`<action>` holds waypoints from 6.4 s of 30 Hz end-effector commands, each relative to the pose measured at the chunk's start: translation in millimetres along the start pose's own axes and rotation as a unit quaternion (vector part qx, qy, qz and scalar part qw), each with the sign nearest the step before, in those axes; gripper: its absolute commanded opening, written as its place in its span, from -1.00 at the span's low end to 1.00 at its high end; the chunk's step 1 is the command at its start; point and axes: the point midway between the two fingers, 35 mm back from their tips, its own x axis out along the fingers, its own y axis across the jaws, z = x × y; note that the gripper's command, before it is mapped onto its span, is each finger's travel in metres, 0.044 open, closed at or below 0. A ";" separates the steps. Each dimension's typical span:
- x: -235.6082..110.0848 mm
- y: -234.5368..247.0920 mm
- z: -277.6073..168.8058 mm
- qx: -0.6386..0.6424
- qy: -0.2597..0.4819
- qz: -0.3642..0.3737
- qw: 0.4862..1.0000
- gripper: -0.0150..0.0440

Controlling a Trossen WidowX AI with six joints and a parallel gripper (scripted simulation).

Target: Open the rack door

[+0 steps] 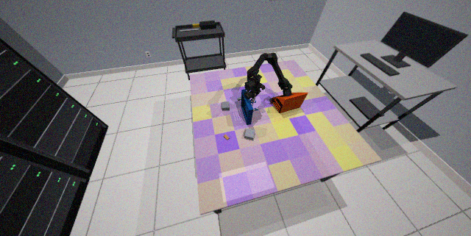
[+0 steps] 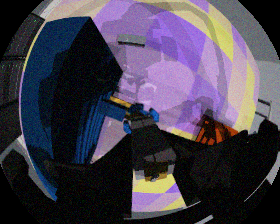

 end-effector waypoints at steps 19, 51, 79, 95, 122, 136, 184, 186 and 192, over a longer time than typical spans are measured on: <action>0.4 0.0 0.4 0.408 -0.001 0.000 0.913 -0.40; 0.4 0.0 0.4 0.408 -0.001 0.000 0.913 -0.40; 0.4 0.0 0.4 0.233 -0.001 0.000 0.972 0.52; 0.4 0.0 0.4 -0.160 -0.001 0.000 0.987 0.52; 0.4 0.0 0.4 -0.738 -0.001 -0.001 0.675 0.52; 0.4 0.0 0.4 -0.923 0.000 -0.001 0.384 0.52; 0.3 -3.8 -5.5 -0.971 0.000 -0.001 0.239 -0.40; 0.3 -4.7 -7.0 -0.966 0.000 -0.001 0.258 -0.40; 0.3 -7.9 -12.2 -0.950 0.000 0.000 0.312 -0.40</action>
